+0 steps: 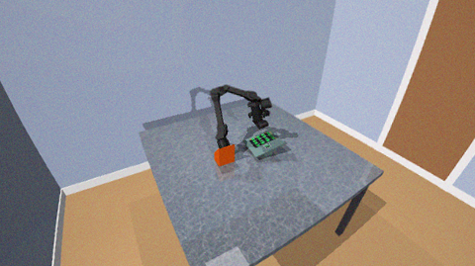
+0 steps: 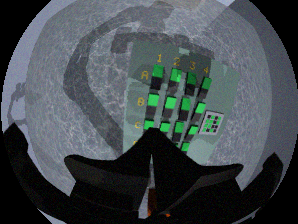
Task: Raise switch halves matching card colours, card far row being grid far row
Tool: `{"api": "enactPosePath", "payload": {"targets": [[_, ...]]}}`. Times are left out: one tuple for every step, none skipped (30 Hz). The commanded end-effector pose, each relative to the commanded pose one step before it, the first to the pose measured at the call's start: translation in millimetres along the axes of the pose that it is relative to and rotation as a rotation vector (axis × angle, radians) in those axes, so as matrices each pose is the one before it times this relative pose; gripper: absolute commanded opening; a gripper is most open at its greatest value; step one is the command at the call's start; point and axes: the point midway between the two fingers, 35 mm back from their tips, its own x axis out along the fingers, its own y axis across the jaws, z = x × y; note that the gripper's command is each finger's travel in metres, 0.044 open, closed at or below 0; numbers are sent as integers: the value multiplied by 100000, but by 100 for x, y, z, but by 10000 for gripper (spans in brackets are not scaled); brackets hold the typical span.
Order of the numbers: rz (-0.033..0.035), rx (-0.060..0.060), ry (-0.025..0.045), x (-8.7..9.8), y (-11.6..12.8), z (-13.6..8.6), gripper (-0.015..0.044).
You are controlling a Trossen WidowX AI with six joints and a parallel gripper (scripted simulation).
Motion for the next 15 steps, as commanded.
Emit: {"api": "enactPosePath", "payload": {"targets": [[-620, -121, 1299, -414, -1242, -387, 0], [-279, 17, 0, -12, -1636, -343, 0], [-104, -11, 14, -1, -1913, -548, 0], [109, -41, 6, 12, -1507, -553, 0], [150, -41, -6, 13, -871, -374, 0], [64, -16, -4, 5, -285, -131, 0], [0, 0, 0, 0, 0, 0, 0], [0, 0, 0, 0, 0, 0, 0], [0, 0, 0, 0, 0, 0, 0], [-51, -28, 209, 279, -10, 21, 0], [-79, -60, 615, 841, -15, 51, 0], [45, -41, 904, 1265, 20, 45, 0], [170, 21, 598, 848, 42, 10, 0], [72, 11, 200, 283, 18, -1, 0], [0, 0, 0, 0, 0, 0, 0]]}}
